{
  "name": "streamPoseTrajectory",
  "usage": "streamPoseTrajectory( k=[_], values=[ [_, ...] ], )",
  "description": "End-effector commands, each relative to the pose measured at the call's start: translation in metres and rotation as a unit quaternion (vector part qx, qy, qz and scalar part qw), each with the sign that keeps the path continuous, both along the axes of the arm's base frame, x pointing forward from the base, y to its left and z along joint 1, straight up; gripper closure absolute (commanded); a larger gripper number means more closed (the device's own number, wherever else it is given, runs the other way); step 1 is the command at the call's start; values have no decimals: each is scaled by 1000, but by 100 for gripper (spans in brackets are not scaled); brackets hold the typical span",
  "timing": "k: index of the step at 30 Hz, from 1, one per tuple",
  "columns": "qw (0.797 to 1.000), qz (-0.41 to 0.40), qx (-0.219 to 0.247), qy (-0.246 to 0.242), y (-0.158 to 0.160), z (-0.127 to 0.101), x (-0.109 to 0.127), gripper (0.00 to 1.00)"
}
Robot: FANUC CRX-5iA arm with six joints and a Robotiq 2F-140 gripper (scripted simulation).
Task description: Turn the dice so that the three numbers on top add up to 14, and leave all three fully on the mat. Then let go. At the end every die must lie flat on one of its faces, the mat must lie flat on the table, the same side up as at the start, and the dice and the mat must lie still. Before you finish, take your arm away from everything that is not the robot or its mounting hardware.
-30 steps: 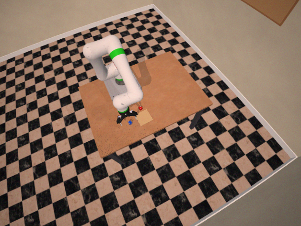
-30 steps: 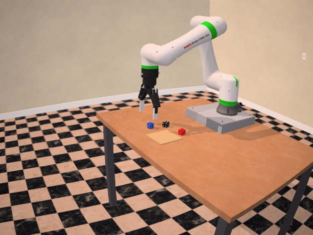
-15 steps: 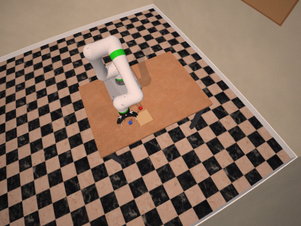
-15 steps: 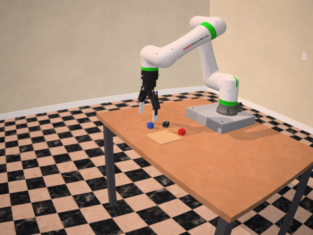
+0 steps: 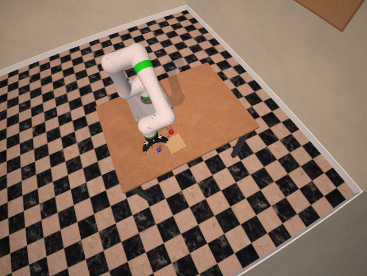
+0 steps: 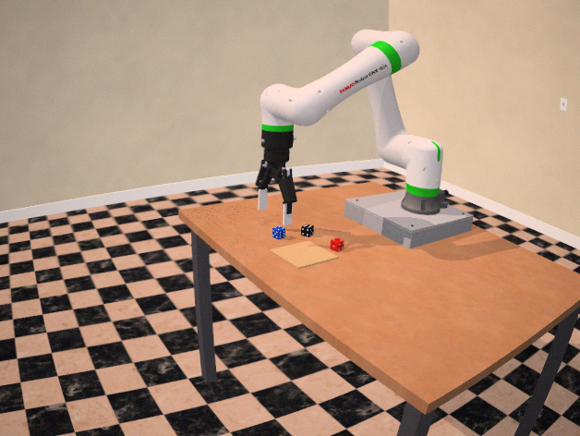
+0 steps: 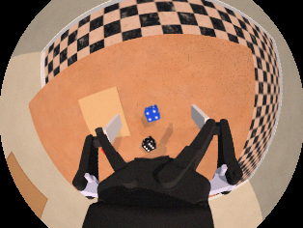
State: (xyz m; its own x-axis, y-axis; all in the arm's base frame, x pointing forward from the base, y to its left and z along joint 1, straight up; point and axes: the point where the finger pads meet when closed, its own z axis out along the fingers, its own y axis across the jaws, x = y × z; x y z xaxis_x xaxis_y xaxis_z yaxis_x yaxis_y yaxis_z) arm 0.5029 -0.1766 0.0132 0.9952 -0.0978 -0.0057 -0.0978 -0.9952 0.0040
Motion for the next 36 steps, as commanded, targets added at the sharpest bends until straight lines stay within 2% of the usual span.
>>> streamPoseTrajectory(
  k=[1,14,21,31,36],
  values=[
    [1000,0,0,0,0,0,0,0],
    [1000,0,0,0,0,0,0,0],
    [1000,0,0,0,4,0,-12,0],
    [1000,0,0,0,26,1,-73,0],
    [1000,0,0,0,31,1,-86,0]
  ],
)
